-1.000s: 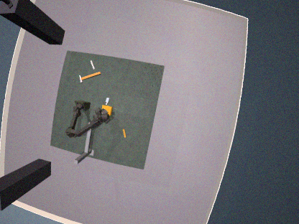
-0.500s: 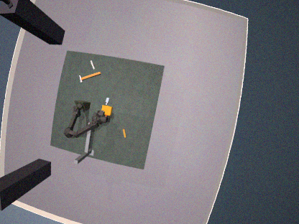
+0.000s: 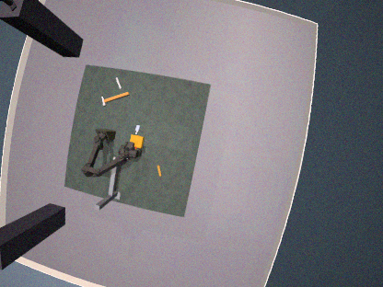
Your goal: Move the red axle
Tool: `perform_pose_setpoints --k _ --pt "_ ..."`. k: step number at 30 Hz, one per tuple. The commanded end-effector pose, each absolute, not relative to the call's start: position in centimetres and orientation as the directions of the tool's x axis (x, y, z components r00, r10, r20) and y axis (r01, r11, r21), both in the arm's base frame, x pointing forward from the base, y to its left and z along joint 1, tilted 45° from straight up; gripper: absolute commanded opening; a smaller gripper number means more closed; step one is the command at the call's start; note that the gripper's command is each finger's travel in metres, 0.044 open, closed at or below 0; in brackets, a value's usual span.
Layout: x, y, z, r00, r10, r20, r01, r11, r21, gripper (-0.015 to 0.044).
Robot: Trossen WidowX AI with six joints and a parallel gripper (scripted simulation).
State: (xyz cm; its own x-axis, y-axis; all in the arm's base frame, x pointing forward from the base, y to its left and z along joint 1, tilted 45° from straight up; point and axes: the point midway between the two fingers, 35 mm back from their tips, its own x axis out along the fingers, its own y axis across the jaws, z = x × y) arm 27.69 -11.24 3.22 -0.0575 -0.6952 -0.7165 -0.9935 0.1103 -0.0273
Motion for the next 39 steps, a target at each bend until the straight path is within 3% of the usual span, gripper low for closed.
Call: perform_pose_setpoints --k 1,29,39 --pt "27.5 -11.8 2.5 -0.063 -0.698 -0.713 -0.994 0.107 -0.017 0.0440" --pt "27.2 -13.9 0.5 -0.063 -0.700 -0.711 -0.994 0.107 -0.017 0.0440" --pt "27.2 -13.8 0.6 -0.061 -0.697 -0.714 -0.994 0.110 -0.022 0.0177"
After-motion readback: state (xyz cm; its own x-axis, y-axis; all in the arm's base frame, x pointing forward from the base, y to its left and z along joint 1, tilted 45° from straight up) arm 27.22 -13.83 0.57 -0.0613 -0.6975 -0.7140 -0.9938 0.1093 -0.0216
